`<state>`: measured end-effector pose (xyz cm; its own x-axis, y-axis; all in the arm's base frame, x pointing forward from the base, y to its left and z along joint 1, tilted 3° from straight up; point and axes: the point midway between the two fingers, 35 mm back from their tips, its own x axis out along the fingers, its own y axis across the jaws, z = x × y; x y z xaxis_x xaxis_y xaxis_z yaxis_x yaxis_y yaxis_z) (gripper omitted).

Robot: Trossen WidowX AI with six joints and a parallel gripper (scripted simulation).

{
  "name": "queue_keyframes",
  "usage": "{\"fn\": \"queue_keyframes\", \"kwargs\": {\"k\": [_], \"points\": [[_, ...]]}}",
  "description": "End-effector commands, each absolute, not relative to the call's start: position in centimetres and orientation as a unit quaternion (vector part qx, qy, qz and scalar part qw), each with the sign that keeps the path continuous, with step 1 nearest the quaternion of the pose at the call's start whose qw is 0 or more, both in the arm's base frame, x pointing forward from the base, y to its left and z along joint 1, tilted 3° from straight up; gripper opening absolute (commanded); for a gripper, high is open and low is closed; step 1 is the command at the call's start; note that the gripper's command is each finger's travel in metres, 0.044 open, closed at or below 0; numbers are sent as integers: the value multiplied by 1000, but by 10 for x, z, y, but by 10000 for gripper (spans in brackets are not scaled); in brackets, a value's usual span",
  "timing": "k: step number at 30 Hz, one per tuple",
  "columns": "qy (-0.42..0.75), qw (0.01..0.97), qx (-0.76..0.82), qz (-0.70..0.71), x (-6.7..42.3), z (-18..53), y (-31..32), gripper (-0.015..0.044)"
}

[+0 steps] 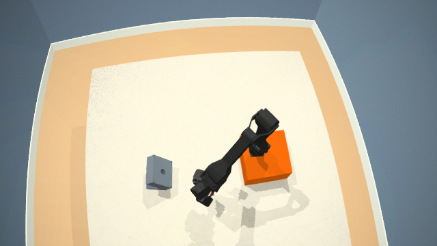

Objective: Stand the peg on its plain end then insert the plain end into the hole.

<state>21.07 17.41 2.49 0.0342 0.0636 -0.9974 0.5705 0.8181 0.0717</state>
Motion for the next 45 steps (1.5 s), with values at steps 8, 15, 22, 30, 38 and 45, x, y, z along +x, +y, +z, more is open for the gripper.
{"fn": "queue_keyframes", "kwargs": {"k": [8,15,22,30,38,45], "points": [[672,675,238,-190,209,6,175,440],[672,675,238,-190,209,-6,175,440],[670,678,236,-188,209,-6,175,387],[670,678,236,-188,209,-6,175,177],[670,678,236,-188,209,-6,175,26],[670,678,236,-188,210,-1,175,0]]}}
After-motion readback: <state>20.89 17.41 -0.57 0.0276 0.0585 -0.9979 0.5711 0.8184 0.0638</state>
